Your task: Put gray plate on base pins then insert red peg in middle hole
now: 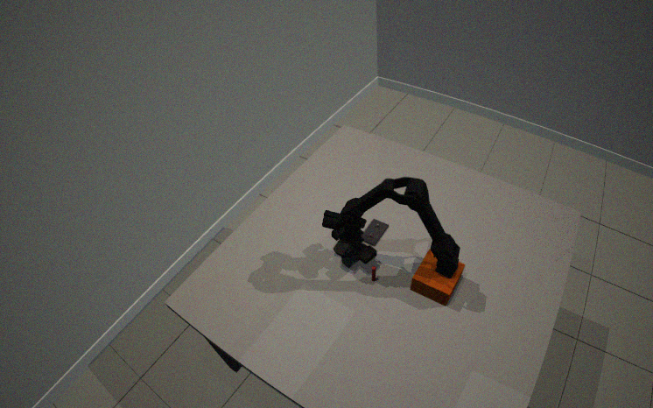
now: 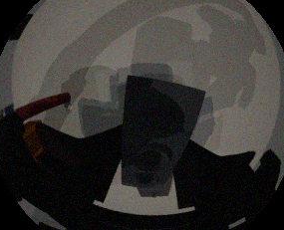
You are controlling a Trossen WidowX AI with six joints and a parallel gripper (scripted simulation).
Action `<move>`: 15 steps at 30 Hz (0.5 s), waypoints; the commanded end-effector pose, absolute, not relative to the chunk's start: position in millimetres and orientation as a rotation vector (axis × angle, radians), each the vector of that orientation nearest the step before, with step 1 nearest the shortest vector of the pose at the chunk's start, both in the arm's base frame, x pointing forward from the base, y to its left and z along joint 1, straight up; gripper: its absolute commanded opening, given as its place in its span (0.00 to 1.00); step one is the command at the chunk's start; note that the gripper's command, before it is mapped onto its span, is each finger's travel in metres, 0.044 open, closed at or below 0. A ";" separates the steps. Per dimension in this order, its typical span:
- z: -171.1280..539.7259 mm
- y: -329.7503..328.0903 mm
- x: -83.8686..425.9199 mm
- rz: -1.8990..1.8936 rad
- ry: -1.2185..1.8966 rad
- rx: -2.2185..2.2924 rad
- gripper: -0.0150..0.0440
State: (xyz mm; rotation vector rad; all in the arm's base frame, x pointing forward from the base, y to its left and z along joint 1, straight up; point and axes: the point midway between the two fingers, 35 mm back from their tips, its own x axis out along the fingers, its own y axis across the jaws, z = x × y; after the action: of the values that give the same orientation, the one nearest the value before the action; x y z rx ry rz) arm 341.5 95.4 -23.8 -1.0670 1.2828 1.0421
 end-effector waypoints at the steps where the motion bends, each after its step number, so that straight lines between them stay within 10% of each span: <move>1: -10.2 97.7 345.2 1.035 1.269 -1.066 0.25; 15: 33.4 100.2 344.8 1.035 1.268 -1.066 0.25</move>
State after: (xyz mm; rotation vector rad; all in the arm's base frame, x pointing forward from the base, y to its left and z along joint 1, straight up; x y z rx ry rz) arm 343.2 98.5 20.6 -1.0671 1.2818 1.0420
